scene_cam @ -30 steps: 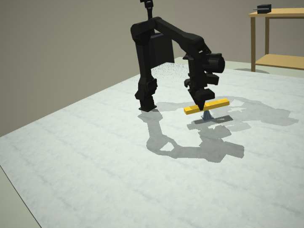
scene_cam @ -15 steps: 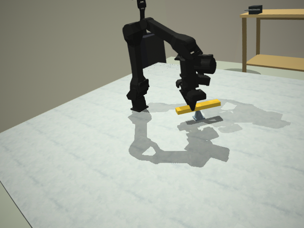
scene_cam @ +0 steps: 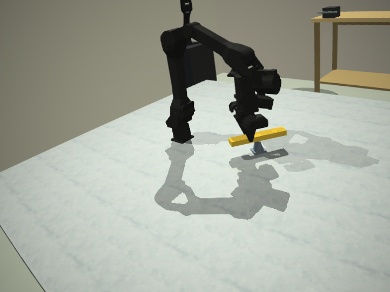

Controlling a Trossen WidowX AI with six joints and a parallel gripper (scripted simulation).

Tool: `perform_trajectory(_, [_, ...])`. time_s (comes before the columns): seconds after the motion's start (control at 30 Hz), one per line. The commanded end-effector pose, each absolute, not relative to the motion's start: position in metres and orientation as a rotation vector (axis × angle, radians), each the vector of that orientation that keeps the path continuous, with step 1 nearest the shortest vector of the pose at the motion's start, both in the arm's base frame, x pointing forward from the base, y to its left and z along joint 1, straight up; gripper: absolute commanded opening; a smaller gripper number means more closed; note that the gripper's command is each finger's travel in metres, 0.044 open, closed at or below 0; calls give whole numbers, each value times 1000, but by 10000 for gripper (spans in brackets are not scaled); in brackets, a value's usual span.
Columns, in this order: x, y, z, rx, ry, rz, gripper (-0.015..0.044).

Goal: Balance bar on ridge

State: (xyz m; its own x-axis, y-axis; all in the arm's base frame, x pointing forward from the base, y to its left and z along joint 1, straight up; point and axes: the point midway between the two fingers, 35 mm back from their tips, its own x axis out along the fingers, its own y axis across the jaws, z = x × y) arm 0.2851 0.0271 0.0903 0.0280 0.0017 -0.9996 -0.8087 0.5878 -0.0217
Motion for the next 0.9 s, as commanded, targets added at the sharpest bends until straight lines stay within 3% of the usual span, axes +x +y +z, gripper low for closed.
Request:
perform_trajectory(0.0, [285,27,90,-742,1417,723,173])
perform_trajectory(0.5, [285,27,90,-742,1417,723,185])
perform_trajectory(0.8, [285,27,90,-742,1417,723,421])
perform_trajectory(0.87, [285,27,90,-742,1417,723,440])
